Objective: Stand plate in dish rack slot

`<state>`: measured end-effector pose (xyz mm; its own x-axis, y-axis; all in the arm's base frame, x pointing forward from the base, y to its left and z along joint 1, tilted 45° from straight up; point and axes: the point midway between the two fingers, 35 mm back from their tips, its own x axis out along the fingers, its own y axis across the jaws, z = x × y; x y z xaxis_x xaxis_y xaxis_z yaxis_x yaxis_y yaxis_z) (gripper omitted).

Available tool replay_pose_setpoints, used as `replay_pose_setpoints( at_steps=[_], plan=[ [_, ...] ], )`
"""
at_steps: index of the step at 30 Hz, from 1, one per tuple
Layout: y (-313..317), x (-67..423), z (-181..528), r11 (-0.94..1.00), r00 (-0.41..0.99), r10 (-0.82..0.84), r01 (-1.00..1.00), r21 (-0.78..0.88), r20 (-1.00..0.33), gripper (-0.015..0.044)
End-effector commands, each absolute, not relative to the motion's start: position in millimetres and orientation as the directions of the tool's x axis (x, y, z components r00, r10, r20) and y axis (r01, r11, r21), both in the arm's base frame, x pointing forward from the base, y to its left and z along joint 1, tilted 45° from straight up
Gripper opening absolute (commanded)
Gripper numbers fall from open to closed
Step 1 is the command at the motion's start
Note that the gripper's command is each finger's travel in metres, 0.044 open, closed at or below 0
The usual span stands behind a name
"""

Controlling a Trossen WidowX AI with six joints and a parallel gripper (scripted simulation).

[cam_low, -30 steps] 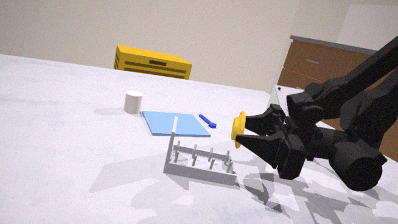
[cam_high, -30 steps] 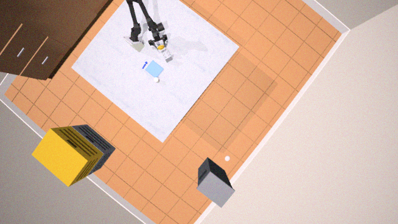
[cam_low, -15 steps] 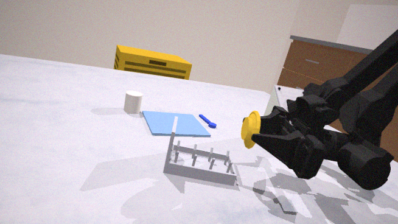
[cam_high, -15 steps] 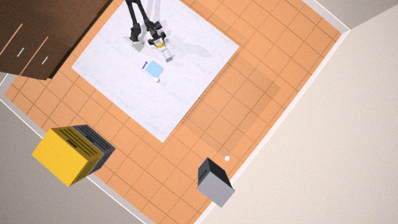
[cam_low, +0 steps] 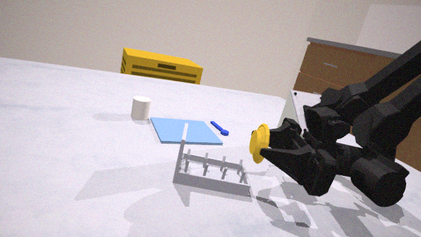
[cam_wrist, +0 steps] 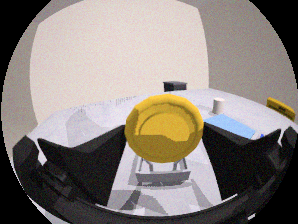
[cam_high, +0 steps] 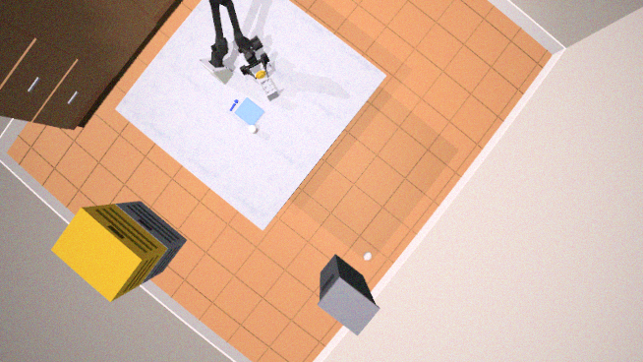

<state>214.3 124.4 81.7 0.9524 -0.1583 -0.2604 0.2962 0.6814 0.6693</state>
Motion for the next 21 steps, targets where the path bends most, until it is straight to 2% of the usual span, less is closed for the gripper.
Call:
replay_pose_setpoints(
  at_steps=[1,21],
  plan=[
    [129,218,75,0.684,0.952,-0.158,0.298,0.666,-0.263,0.0000],
    [131,242,62,0.675,0.954,-0.156,0.293,0.677,-0.257,0.0000]
  ],
)
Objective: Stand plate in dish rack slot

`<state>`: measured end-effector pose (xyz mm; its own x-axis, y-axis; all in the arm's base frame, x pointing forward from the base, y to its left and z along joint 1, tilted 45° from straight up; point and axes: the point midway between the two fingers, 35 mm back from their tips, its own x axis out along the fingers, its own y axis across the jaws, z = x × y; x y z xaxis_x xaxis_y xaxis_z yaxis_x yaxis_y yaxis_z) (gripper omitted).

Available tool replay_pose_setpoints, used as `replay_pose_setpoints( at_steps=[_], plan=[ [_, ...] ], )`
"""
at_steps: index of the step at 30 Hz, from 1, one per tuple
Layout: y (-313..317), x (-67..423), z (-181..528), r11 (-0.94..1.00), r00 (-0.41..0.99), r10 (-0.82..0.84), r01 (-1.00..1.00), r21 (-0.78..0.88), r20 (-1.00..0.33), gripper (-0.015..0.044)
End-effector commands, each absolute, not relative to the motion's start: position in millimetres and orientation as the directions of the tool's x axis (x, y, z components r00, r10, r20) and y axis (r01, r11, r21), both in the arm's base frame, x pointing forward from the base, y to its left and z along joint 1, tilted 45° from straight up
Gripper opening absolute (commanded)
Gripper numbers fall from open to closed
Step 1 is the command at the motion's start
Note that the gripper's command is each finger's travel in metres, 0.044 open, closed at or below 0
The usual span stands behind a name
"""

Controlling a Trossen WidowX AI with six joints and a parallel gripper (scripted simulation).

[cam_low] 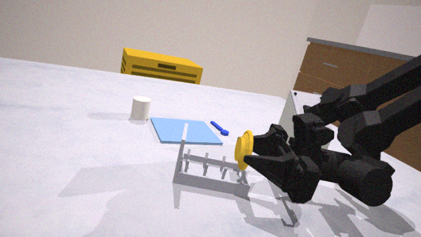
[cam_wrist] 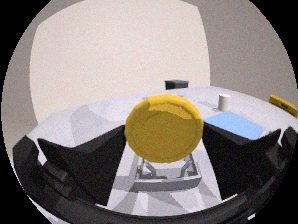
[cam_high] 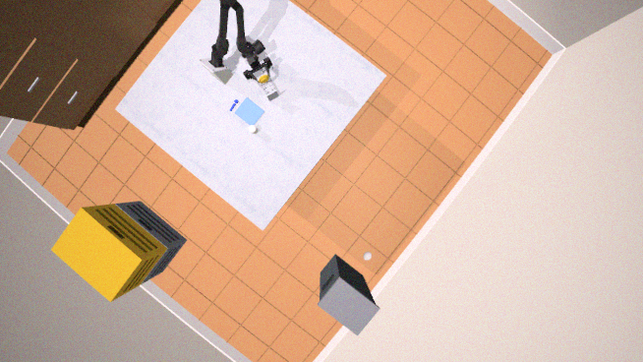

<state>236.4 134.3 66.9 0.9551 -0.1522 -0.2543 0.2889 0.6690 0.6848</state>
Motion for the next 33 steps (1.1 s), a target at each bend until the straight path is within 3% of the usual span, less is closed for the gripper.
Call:
replay_pose_setpoints(
  at_steps=[1,28,33],
  plan=[
    [131,243,62,0.675,0.954,-0.156,0.293,0.678,-0.257,0.0000],
    [138,242,50,0.672,0.954,-0.151,0.291,0.681,-0.258,0.0000],
    [139,243,50,0.667,0.955,-0.152,0.290,0.686,-0.256,0.0131]
  ],
)
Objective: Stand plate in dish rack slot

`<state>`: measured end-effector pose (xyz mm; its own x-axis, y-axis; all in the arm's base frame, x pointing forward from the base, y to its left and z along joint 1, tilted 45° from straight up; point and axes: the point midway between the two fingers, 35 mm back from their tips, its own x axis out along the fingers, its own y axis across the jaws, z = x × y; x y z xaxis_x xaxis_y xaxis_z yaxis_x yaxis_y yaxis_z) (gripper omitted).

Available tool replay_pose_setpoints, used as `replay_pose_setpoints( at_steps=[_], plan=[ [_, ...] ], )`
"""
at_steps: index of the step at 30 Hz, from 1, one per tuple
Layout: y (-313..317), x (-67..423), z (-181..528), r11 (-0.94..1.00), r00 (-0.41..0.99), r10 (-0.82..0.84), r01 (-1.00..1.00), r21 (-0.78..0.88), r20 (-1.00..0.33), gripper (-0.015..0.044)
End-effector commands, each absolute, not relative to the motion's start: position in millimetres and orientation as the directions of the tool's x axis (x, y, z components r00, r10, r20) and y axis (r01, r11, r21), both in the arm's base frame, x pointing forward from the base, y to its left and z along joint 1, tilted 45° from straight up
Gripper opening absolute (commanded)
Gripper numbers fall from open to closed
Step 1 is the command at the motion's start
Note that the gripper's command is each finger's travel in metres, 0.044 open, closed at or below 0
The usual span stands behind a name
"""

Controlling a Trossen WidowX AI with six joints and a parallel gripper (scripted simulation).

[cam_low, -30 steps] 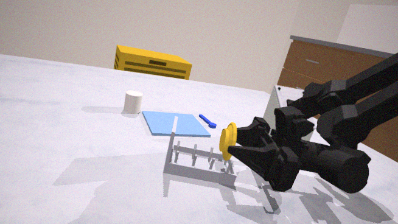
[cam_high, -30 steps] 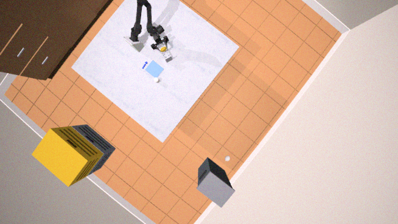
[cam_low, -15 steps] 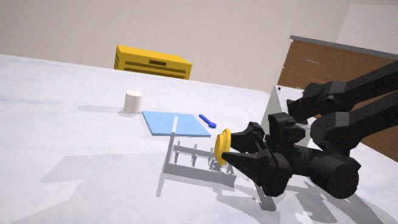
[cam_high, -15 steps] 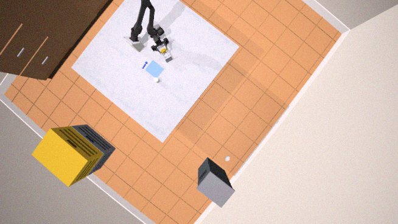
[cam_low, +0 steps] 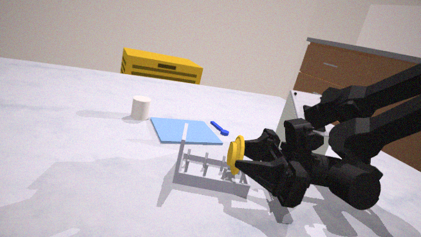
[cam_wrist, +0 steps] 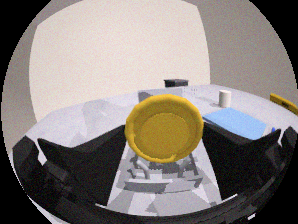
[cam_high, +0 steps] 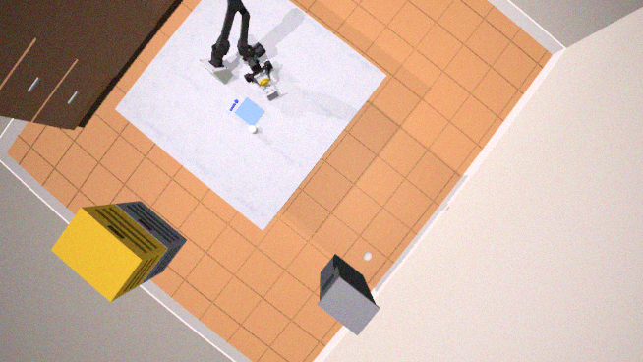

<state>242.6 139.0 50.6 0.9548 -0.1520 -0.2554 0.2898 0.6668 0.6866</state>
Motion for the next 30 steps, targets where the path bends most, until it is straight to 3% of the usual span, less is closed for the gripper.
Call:
replay_pose_setpoints(
  at_steps=[1,10,20,30],
  plan=[
    [139,243,50,0.667,0.955,-0.152,0.290,0.686,-0.256,0.0157],
    [139,243,50,0.667,0.955,-0.152,0.290,0.686,-0.256,0.0394],
    [137,244,54,0.667,0.954,-0.152,0.292,0.686,-0.258,0.0400],
    [98,259,105,0.671,0.950,-0.152,0.302,0.678,-0.272,0.0400]
  ],
)
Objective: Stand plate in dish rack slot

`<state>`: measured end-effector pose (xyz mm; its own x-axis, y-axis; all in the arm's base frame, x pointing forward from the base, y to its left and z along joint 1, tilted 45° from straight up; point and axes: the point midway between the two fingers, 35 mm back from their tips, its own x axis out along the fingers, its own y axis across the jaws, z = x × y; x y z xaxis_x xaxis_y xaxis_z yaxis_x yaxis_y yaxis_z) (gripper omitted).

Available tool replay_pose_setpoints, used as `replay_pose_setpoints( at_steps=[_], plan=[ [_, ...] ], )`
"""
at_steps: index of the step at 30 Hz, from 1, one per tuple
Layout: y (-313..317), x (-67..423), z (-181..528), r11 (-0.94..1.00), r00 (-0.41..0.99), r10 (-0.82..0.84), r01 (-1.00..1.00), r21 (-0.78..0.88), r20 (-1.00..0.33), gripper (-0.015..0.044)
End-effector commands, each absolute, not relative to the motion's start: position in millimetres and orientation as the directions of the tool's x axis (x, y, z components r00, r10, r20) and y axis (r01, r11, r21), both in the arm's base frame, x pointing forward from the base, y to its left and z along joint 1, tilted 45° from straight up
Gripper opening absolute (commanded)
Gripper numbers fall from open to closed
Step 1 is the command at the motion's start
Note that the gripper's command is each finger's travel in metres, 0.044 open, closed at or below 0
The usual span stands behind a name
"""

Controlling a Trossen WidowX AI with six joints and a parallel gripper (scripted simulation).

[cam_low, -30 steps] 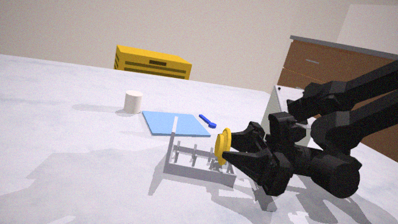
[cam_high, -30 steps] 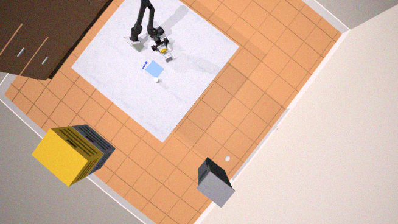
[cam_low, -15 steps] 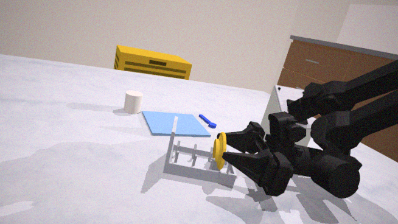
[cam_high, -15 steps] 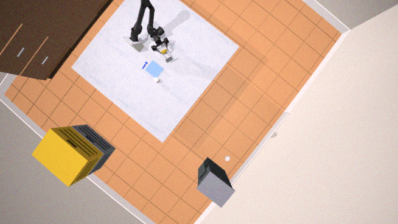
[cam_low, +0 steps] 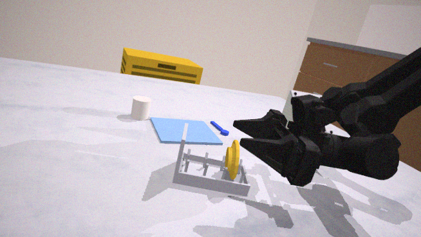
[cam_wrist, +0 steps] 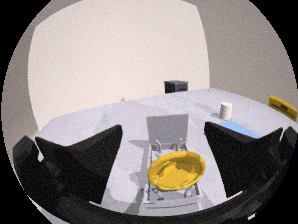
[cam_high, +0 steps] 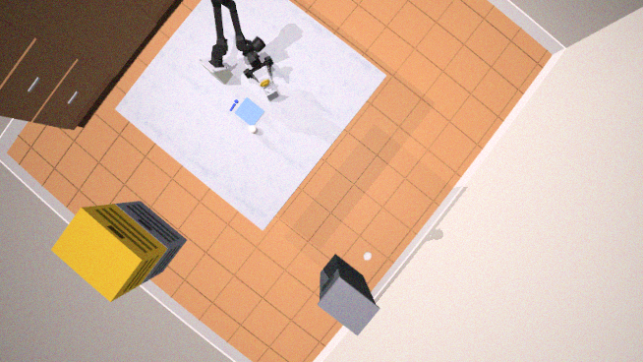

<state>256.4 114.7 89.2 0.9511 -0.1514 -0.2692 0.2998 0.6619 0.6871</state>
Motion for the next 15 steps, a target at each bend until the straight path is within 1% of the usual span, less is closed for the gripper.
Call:
replay_pose_setpoints(
  at_steps=[1,6,11,15],
  plan=[
    [93,260,110,0.673,0.950,-0.153,0.301,0.676,-0.271,0.0400],
    [69,260,135,0.686,0.953,-0.159,0.293,0.666,-0.256,0.0400],
    [65,263,138,0.692,0.953,-0.161,0.294,0.660,-0.256,0.0400],
    [61,270,132,0.750,0.935,-0.174,0.330,0.574,-0.310,0.0400]
  ],
)
